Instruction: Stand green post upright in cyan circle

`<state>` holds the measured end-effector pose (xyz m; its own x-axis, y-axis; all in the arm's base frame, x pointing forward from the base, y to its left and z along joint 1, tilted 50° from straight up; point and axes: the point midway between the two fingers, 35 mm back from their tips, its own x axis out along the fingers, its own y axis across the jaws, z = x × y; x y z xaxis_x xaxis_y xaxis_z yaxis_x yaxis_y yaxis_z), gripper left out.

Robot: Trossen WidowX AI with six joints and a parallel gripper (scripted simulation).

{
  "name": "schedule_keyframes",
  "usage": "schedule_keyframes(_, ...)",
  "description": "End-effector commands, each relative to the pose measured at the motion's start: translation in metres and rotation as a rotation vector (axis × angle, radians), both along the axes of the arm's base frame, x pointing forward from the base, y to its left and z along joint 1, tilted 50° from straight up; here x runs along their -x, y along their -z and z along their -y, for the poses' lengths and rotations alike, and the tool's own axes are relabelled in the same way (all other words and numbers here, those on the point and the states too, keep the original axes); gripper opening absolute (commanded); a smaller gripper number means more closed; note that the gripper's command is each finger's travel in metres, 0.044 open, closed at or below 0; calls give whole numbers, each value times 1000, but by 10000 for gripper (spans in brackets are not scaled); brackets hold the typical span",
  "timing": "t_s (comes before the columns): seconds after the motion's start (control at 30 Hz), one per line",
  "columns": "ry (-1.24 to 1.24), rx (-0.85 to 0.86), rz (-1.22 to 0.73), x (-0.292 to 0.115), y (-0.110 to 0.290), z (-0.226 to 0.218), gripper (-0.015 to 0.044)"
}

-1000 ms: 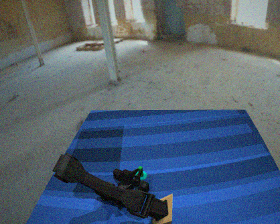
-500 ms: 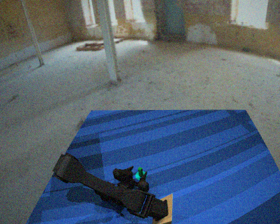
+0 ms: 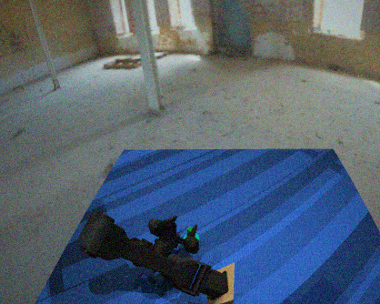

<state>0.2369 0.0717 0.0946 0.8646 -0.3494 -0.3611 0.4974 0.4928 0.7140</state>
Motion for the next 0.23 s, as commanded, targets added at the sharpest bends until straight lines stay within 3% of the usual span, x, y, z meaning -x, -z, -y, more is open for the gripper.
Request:
schedule_keyframes(0.0, -4, 8, -7, 4, -5, 12, 400)
schedule_keyframes(0.2, -6, 10, 2, 8, -16, 27, 400)
